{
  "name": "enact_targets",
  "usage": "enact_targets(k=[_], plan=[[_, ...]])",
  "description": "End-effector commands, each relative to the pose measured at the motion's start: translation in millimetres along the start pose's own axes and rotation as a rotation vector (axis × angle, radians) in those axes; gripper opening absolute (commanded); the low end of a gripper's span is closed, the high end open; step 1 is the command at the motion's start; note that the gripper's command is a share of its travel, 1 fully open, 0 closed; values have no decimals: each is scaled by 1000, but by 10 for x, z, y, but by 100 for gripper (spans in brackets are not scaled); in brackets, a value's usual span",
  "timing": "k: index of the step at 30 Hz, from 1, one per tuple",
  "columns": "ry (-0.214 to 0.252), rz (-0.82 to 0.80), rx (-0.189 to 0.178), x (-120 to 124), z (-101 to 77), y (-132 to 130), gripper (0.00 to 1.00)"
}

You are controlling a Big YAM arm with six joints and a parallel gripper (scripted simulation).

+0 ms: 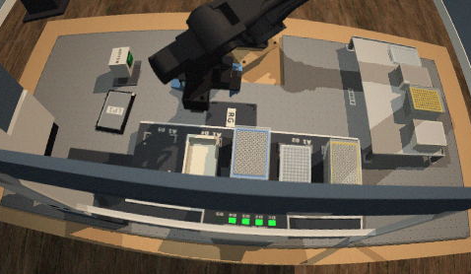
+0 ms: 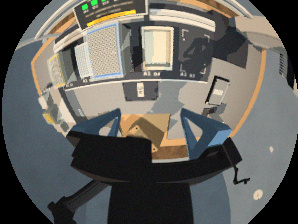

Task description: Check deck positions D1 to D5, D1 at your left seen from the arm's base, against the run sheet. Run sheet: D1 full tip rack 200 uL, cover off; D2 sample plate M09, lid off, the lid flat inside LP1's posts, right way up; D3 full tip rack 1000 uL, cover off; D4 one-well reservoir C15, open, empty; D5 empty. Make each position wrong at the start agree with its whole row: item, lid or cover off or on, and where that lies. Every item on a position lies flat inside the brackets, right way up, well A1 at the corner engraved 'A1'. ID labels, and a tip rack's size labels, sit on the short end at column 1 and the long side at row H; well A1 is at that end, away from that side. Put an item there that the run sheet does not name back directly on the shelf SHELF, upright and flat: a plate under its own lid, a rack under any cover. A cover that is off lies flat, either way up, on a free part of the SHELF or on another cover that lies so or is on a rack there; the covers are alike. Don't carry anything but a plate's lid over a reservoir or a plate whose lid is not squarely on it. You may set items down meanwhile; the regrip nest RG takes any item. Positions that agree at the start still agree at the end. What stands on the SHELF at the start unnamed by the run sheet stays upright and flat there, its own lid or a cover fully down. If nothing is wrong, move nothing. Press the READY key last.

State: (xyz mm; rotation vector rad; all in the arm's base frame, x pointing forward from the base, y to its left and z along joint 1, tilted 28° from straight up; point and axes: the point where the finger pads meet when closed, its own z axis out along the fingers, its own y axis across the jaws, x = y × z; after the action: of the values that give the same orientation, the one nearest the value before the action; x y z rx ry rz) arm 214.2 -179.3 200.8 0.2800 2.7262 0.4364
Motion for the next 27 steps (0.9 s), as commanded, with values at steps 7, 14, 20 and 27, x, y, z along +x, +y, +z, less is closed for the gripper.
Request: enact_targets(k=[7,14,20,27], plan=[[-58,-43,53,-431,-230,-427,100],[-58,-42,54,-624,-235,-728,100],[-57,-41,55,-734,-239,-899,100],[-57,-40,56,-924,-245,-1197,100]])
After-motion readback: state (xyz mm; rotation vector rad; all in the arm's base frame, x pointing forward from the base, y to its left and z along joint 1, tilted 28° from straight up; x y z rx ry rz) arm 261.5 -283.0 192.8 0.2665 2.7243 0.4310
